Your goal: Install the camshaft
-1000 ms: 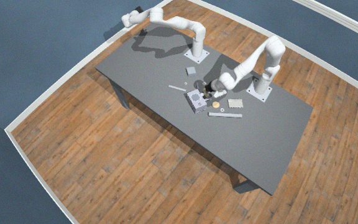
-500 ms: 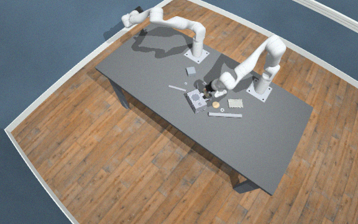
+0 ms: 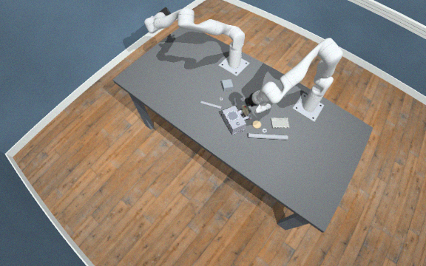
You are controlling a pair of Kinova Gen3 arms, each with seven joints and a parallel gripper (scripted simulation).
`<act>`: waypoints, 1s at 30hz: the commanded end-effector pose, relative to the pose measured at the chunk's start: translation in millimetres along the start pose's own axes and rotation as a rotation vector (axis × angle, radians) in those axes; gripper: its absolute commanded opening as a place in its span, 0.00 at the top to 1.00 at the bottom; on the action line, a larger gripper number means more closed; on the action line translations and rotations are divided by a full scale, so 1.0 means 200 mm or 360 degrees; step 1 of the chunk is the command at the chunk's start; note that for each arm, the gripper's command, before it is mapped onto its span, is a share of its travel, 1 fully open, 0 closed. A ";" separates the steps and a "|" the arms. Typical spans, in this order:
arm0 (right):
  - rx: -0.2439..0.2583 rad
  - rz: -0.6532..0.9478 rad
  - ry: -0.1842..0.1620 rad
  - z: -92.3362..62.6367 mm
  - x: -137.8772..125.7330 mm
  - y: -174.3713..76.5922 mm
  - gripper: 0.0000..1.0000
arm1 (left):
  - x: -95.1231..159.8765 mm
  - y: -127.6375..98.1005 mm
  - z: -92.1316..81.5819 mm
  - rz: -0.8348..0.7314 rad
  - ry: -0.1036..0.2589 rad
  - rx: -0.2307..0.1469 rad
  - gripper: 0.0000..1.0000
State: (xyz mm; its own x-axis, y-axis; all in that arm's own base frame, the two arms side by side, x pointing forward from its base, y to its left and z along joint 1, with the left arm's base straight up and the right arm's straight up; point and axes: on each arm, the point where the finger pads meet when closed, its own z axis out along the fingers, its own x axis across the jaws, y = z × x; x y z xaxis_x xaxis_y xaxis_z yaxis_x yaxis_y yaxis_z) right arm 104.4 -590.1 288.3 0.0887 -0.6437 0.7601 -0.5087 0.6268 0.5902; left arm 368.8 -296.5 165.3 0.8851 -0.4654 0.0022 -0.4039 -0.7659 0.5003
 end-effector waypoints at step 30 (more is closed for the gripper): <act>0.0001 0.0003 0.0001 0.00 0.01 0.00 0.00 | -0.01 0.06 -0.14 -0.0011 0.0003 0.0015 0.36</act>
State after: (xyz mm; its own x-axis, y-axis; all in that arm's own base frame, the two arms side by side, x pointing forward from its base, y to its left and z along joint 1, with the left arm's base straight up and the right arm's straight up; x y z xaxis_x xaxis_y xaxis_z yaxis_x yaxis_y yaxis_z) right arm 104.4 -590.1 288.3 0.0887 -0.6437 0.7601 -0.5087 0.6268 0.5902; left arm 368.9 -295.3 193.9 0.8854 -0.4649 0.0050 -0.4054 -0.7668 0.4977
